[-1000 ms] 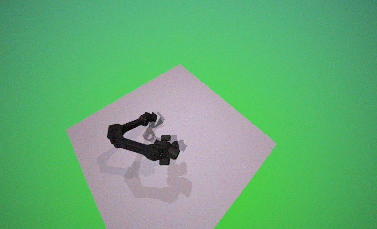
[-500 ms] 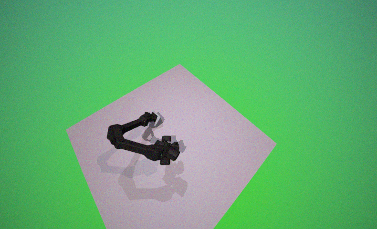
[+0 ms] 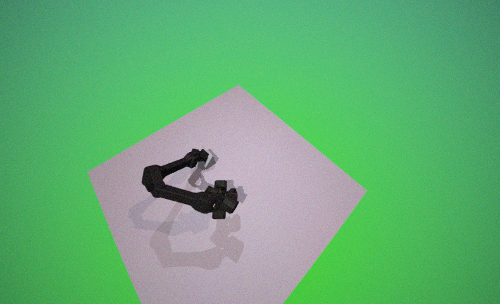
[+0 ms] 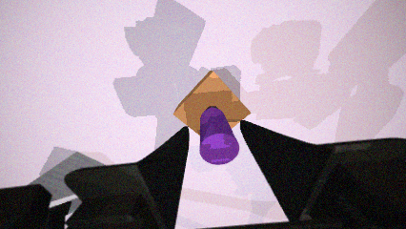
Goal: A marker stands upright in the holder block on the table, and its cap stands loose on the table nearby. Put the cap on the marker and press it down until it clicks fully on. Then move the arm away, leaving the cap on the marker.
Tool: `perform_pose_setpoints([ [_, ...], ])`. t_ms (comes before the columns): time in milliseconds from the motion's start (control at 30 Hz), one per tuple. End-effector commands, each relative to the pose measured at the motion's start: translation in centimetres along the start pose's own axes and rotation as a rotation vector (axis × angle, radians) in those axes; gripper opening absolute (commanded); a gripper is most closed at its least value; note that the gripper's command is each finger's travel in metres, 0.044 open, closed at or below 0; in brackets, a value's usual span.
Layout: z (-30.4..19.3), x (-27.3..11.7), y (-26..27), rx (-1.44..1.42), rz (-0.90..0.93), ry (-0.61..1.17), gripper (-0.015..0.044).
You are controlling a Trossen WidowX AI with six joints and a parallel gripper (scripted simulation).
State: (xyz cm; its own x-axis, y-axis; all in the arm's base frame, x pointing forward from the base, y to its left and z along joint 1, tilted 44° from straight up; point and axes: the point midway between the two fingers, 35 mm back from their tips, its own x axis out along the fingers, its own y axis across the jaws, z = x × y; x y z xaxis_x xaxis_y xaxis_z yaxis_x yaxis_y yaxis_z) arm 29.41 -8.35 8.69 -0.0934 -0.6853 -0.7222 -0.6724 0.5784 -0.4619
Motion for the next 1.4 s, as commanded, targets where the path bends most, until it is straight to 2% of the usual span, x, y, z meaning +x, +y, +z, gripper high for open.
perform_pose_setpoints([
  [0, 0.0, 0.0, 0.0, 0.000, -0.001, 0.000, 0.0368],
  [100, 0.0, 0.0, 0.0, 0.000, -0.001, 0.000, 0.0440],
  [200, 0.1, -0.8, -0.1, 0.000, 0.000, -0.001, 0.0440],
  [400, 0.1, -7.3, 0.1, -0.001, 0.003, -0.002, 0.0440],
  [533, 0.1, -7.5, 0.1, -0.001, 0.003, -0.001, 0.0440],
  [633, 0.1, -7.3, 0.1, 0.142, 0.002, -0.001, 0.0361],
  [867, 0.2, -6.7, 0.1, 0.815, -0.003, -0.002, 0.0177],
  [1100, 0.2, -6.6, 0.1, 0.879, -0.004, -0.002, 0.0000],
  [1367, 0.2, -6.6, 0.1, 0.879, -0.004, -0.002, 0.0000],
])
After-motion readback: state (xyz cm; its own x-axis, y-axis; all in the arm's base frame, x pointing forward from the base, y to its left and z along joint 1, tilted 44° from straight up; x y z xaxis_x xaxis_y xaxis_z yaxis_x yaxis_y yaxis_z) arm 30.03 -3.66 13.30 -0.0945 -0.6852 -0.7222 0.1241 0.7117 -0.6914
